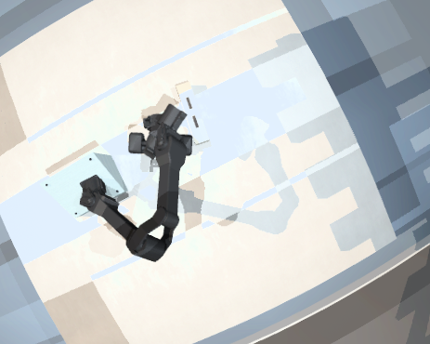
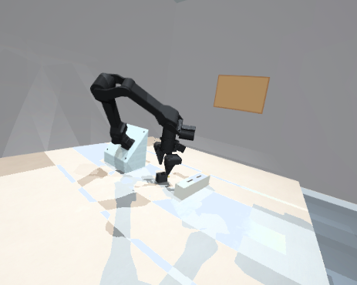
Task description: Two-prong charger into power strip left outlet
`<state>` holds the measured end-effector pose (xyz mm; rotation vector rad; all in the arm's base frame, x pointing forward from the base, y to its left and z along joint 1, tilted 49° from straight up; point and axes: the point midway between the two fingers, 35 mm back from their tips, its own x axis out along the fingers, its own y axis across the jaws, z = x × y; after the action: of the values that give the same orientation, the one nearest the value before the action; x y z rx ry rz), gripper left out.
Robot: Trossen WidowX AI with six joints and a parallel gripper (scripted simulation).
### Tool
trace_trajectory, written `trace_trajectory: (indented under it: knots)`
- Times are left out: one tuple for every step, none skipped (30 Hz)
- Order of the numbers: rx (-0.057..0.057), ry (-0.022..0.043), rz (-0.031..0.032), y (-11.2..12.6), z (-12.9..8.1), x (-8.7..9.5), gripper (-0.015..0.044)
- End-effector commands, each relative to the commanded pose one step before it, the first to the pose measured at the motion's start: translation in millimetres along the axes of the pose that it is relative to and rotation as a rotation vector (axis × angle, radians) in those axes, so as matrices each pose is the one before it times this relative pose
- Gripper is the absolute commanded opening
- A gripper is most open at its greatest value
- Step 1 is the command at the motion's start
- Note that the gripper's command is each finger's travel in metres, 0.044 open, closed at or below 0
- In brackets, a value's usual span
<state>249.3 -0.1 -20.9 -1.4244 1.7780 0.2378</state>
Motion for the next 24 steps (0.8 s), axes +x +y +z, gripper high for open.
trace_trajectory:
  knots:
    - [-0.0582, 0.03935, -0.03242, 9.59, -0.04, -0.23, 0.044]
    - [-0.0152, 0.00866, -0.00977, 2.0, 0.29, -0.56, 0.044]
    - [-0.0152, 0.00864, -0.00995, 1.95, 0.28, -0.58, 0.044]
    - [-0.0151, 0.00859, -0.01009, 1.89, 0.27, -0.6, 0.044]
    - [-0.0119, 0.00681, -0.00813, 1.47, 0.22, -0.5, 0.044]
    - [-0.0071, 0.00408, -0.00493, 0.87, 0.13, -0.31, 0.044]
    - [-0.0024, 0.00136, -0.00165, 0.29, 0.04, -0.1, 0.044]
    - [0.0, 0.0, 0.0, 0.0, 0.0, 0.0, 0.044]
    - [0.0, -0.00001, 0.0, -0.01, 0.03, 0.35, 0.044]
    - [0.0, -0.00002, -0.00001, -0.01, 0.06, 0.63, 0.044]
    - [0.0, -0.00002, -0.00001, -0.02, 0.08, 0.93, 0.044]
    - [0.0, -0.00001, -0.00001, -0.02, 0.1, 1.27, 0.044]
    - [0.0, 0.0, -0.00002, -0.01, 0.11, 1.41, 0.044]
    - [0.0, 0.00002, -0.00002, -0.01, 0.11, 1.58, 0.044]
    - [0.0, 0.00005, -0.00003, 0.0, 0.11, 1.79, 0.044]
    - [0.0, 0.00009, -0.00004, 0.01, 0.11, 1.98, 0.044]
    - [0.0, 0.00013, -0.00004, 0.02, 0.1, 2.08, 0.044]
    - [0.0, 0.00013, -0.00004, 0.02, 0.07, 1.68, 0.044]
    - [0.0, 0.00009, -0.00003, 0.02, 0.04, 1.02, 0.044]
    - [0.0, -0.00005, 0.00001, -0.02, 0.05, 0.27, 0.044]
    - [0.0, -0.0001, 0.00001, -0.03, 0.09, 0.53, 0.044]
    - [0.0, -0.00014, 0.00002, -0.04, 0.13, 0.79, 0.044]
    - [-0.0001, -0.00018, 0.00002, -0.05, 0.17, 1.05, 0.044]
    - [-0.0001, -0.00022, 0.00003, -0.06, 0.2, 1.31, 0.044]
